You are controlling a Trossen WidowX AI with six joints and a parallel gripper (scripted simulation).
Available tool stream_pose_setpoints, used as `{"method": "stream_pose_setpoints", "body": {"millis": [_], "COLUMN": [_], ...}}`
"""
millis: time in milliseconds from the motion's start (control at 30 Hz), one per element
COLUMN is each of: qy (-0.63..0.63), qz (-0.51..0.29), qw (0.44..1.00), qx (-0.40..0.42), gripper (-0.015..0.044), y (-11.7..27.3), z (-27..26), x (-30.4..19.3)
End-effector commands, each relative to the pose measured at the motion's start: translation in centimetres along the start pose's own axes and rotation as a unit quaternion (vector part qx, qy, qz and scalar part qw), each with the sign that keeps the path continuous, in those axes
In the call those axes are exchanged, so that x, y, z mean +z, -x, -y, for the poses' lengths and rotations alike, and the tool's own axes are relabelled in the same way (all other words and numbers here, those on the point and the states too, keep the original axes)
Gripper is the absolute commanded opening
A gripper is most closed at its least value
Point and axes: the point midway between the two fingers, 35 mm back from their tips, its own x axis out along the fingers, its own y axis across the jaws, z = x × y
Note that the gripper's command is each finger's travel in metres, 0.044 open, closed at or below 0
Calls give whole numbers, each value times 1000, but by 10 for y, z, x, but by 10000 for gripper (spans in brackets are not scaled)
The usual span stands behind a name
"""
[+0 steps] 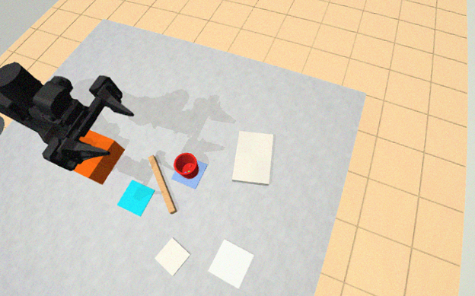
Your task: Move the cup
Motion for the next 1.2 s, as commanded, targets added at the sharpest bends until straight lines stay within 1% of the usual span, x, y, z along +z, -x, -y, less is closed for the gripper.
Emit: {"method": "stream_pose_setpoints", "body": {"millis": [0,67,133,267,300,467,633,700,767,1167], "qy": [-5,-43,-101,-207,-230,-322,-366,-368,-368,-368], "qz": [-6,-56,-132,-280,-316,-472,-582,-608,-616,-616], "qw": [1000,998,986,937,919,807,665,610,590,590], "qx": [1,4,1,-33,-47,-148,-291,-350,-371,-371], "gripper": [374,321,269,164,148,148,148,148,148,148], "y": [-2,-13,-28,-46,-47,-42,-19,-7,-3,-3], "z": [0,-4,-10,-23,-26,-41,-54,-57,-58,-59], "x": [-2,-20,-48,-107,-121,-190,-247,-263,-268,-276]}}
